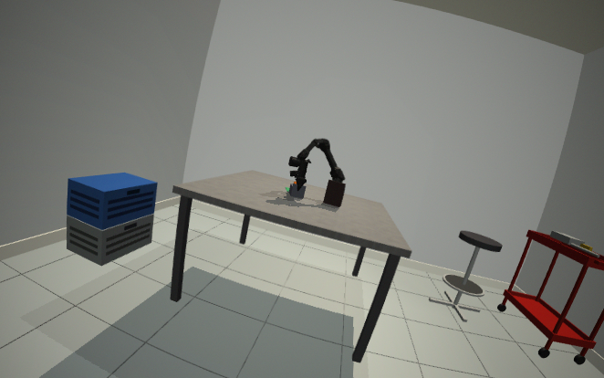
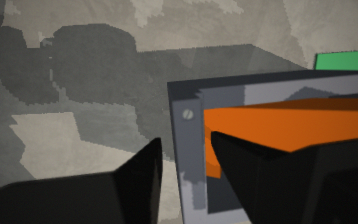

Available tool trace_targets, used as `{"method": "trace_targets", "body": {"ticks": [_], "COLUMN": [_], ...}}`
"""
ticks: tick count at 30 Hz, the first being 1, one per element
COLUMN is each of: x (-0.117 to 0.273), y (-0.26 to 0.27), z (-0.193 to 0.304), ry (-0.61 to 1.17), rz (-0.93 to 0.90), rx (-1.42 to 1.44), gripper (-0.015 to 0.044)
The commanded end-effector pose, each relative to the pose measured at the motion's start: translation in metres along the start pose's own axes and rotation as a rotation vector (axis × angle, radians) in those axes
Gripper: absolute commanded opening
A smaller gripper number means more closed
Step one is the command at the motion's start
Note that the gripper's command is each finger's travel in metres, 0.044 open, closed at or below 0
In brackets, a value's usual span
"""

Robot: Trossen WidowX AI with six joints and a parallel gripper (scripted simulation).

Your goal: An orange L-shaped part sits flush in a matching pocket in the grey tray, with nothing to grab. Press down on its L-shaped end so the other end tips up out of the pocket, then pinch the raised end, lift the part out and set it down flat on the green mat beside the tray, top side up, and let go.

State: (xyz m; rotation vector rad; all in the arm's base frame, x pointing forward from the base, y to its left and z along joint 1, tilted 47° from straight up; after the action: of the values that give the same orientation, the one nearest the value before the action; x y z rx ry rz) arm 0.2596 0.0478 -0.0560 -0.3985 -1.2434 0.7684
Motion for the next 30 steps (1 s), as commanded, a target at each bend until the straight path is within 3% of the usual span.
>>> {"method": "trace_targets", "body": {"ticks": [1,30], "x": [-0.008,-0.0078], "y": [-0.0002,0.0033], "z": [0.0018,0.0008], "ry": [0.005,-0.002], "rz": [0.005,0.003], "rx": [0.007,0.005], "gripper": [0.018,0.018]}}
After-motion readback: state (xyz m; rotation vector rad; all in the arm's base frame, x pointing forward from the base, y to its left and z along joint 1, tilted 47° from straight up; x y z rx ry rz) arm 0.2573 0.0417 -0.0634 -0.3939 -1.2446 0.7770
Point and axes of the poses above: the point midway between the two fingers, 35 mm back from their tips, its own x axis back along the fingers, its own y axis across the jaws, z = x × y, the point moved 7 cm from there along x, back along the fingers, and after that the axes turned 4 degrees about x, right-handed, at the moved point
